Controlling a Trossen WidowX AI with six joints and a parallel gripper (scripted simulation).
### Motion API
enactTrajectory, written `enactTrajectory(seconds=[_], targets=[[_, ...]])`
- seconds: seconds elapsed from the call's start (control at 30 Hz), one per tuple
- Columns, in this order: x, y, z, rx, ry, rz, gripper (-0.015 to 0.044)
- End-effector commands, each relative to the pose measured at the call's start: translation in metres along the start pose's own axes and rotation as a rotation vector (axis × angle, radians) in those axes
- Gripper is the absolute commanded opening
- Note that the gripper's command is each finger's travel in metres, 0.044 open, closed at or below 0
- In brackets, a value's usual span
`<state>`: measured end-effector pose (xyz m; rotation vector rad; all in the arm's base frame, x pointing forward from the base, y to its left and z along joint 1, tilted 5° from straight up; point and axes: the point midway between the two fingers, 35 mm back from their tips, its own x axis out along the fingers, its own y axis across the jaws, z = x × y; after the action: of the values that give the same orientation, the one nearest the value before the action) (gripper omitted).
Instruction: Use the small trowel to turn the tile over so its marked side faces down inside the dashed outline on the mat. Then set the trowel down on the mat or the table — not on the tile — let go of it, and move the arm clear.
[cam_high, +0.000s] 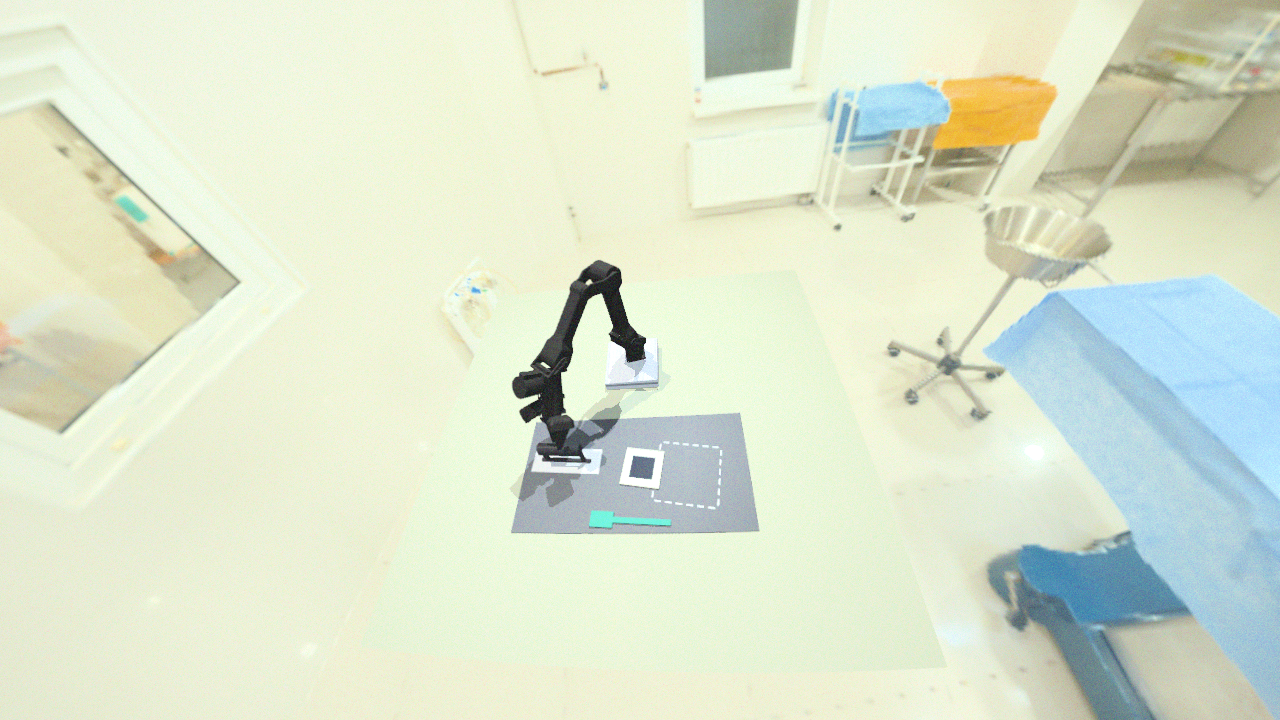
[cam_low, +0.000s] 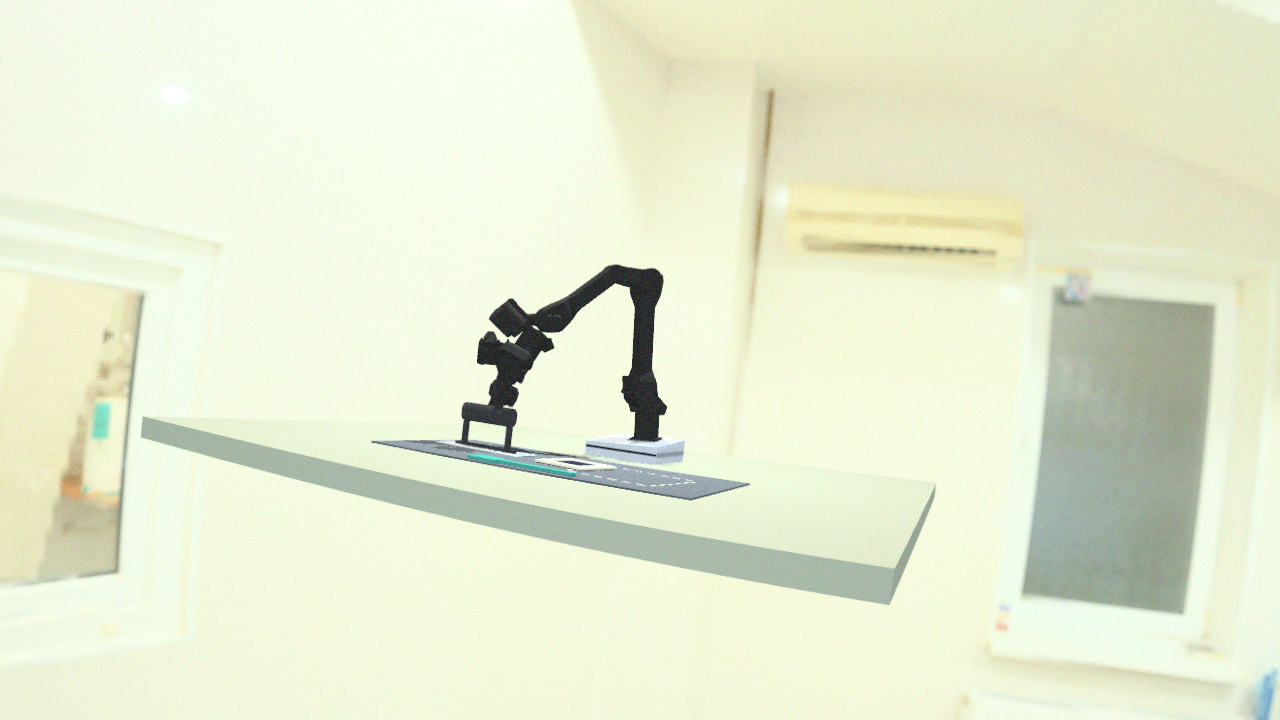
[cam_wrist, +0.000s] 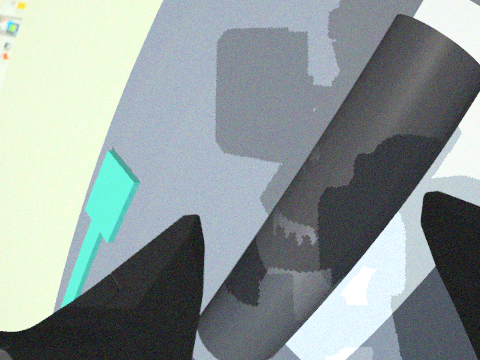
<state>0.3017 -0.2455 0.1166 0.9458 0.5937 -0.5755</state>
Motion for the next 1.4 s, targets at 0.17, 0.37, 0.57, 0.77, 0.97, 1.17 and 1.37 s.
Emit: enactTrajectory(seconds=[0.17,0.37,0.57,0.77,0.97,1.17,1.37], targets=[[-0.006,-0.002,-0.014,0.3,-0.034,0.09,0.03],[-0.009,-0.004,-0.024,0.488,-0.036,0.148,0.03],[-0.011,-0.005,-0.029,0.563,-0.034,0.172,0.03],[-0.008,-0.005,-0.028,0.565,-0.034,0.171,0.03],[0.001,-0.004,-0.027,0.571,-0.036,0.167,0.03],[0.01,-0.003,-0.026,0.578,-0.038,0.164,0.03],[0.019,-0.001,-0.025,0.584,-0.04,0.161,0.03]])
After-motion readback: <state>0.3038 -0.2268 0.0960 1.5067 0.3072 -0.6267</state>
